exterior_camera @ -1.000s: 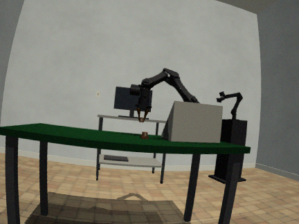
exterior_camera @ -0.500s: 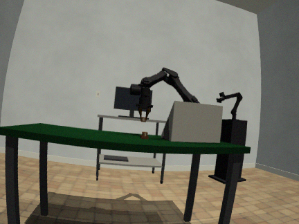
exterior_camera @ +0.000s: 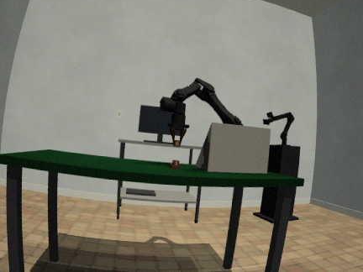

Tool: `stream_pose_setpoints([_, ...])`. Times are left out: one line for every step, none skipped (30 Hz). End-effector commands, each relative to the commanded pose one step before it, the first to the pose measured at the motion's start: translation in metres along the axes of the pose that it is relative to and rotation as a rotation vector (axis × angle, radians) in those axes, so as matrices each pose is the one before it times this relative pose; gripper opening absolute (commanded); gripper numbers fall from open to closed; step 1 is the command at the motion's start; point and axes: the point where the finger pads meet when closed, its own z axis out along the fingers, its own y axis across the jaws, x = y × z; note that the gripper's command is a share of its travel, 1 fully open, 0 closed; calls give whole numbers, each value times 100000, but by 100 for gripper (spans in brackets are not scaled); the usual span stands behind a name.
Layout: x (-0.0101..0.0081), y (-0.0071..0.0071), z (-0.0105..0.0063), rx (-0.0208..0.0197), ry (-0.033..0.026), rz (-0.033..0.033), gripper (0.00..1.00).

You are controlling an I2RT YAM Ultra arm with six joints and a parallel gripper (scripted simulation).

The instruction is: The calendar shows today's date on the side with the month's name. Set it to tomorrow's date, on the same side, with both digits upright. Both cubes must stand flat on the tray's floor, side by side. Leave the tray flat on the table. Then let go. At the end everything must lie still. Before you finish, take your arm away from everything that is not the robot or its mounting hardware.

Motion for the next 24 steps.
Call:
stream_pose_setpoints([-38, 214, -517, -1288, -562, 449, 26])
stream_pose_setpoints([0, 0, 1, 0, 0, 0, 26])
stream_pose_setpoints([0, 0, 9, 0, 0, 0, 26])
stream_pose_setpoints([0, 0, 23, 0, 0, 0, 26])
stream_pose_setpoints([0, 0, 43, 1, -1, 0, 26])
stream_pose_setpoints([0, 0, 67, 1, -1, 0, 26])
stream_pose_setpoints([0, 0, 93, 1, -2, 0, 26])
stream_pose_setpoints([0, 0, 0, 0, 0, 0, 26])
stream_pose_setpoints([0, 0, 0, 0, 0, 0, 26])
stream_pose_setpoints([0, 0, 122, 2, -3, 0, 26])
stream_pose_setpoints([0, 0, 151, 2, -3, 0, 26])
stream_pose_setpoints([0, 1, 179, 0, -2, 0, 26])
stream_pose_setpoints([-1, 0, 208, 0, -4, 0, 26])
stream_pose_setpoints([0, 1, 235, 0, -3, 0, 26])
stream_pose_setpoints([-1, 0, 260, 0, -5, 0, 26])
stream_pose_setpoints([0, 1, 282, 0, -4, 0, 26])
stream_pose_setpoints([-1, 0, 302, 0, -5, 0, 26])
stream_pose_setpoints([-1, 0, 318, 0, -5, 0, 26])
stream_pose_setpoints([0, 1, 330, 0, -5, -1, 26])
stream_pose_setpoints([-1, 0, 338, 0, -6, -1, 26])
stream_pose_setpoints([-1, 0, 342, 0, -6, -1, 26])
stream_pose_setpoints([0, 1, 342, 0, -5, -1, 26])
stream_pose_setpoints([-1, 0, 338, 0, -5, -1, 26])
stream_pose_setpoints([-1, 0, 329, 0, -6, -1, 26])
